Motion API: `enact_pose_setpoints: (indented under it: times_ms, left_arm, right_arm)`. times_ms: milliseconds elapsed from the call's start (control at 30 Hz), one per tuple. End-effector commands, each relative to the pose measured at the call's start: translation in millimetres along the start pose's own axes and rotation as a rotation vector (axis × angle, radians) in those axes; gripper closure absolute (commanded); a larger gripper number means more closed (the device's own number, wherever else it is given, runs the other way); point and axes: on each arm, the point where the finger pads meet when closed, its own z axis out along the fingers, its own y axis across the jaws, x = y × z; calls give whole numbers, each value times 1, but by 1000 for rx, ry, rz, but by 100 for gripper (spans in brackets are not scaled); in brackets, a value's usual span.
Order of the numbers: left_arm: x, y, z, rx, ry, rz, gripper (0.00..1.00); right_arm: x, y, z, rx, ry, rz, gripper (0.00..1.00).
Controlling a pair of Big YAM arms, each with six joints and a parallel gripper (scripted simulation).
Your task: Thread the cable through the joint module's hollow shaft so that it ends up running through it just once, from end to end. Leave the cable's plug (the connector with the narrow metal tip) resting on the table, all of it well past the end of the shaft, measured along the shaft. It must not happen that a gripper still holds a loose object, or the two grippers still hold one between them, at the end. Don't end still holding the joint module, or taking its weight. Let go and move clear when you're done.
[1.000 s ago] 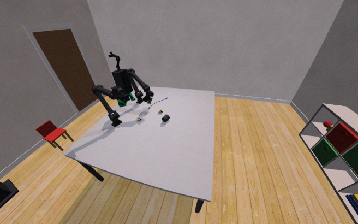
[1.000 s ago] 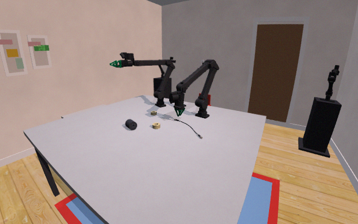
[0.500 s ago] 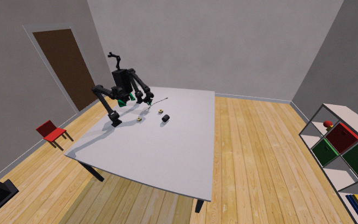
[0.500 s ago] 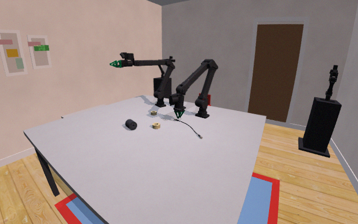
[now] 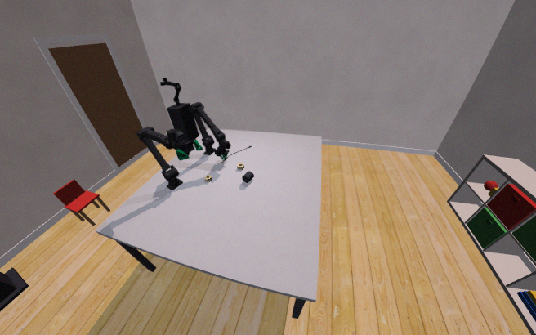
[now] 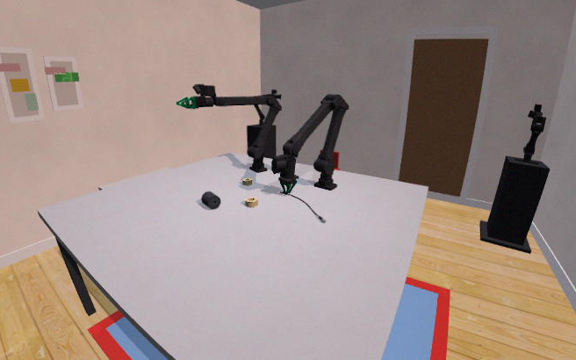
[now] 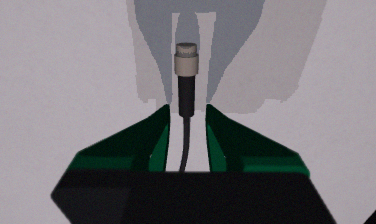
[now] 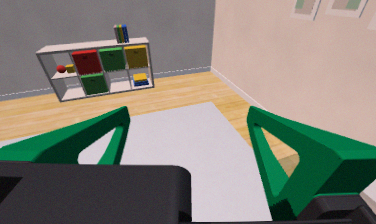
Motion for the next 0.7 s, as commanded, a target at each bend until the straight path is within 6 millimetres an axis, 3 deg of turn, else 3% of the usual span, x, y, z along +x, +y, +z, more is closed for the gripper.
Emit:
enact_pose_setpoints:
  times_ms: [0,67,100,200,233,667]
  left_arm:
    - [0,-3,9,10,6,-2,73]
    - [-3,4,8,-6,0,-4,73]
    - [0,-5,14,10,6,-3,73]
    - [0,-3,12,10,5,-1,73]
    - [-3,2,10,-3,1,-1,100]
    - [-1,1,9,4,3,-3,100]
  right_arm:
    - [-49,4,2,-7,-87,6,0]
    - [-49,4,2,-7,-87,6,0]
    - [-49,4,2,-7,-87,6,0]
    - [-49,4,2,-7,-87,6,0]
    - [-49,4,2,-7,-87,6,0]
    - [-49,4,2,-7,-87,6,0]
